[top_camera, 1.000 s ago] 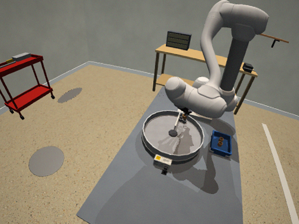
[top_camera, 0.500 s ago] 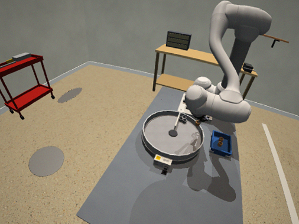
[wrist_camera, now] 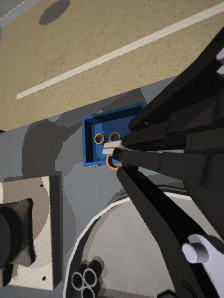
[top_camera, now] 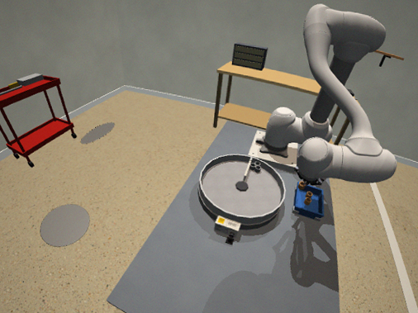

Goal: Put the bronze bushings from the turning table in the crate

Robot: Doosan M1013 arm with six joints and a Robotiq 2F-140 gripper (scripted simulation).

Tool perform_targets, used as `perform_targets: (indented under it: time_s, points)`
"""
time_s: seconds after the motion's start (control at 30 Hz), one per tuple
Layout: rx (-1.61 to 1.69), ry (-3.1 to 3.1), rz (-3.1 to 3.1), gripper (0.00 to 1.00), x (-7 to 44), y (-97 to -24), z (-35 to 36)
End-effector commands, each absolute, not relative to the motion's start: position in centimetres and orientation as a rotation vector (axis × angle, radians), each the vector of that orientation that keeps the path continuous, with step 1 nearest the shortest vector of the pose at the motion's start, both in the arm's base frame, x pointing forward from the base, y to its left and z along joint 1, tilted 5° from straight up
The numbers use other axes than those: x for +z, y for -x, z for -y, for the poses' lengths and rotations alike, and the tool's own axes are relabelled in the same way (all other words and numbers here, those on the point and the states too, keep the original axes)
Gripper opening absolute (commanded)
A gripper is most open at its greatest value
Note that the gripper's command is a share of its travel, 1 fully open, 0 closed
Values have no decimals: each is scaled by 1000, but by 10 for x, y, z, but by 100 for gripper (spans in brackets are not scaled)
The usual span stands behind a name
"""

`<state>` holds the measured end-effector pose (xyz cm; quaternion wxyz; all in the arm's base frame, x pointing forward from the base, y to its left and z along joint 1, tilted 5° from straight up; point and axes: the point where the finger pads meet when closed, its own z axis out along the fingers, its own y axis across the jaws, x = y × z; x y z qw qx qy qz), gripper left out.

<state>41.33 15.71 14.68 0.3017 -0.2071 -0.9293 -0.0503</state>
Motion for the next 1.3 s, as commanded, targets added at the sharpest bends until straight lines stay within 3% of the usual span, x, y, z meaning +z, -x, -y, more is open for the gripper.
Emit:
perform_targets:
  time_s: [0.0, 0.23, 1.27]
  points:
    - [-132, 550, 2465, 0, 145, -427, -191]
    - [-132, 550, 2465, 0, 144, -439, -227]
    - [-132, 550, 2465, 0, 144, -442, -233]
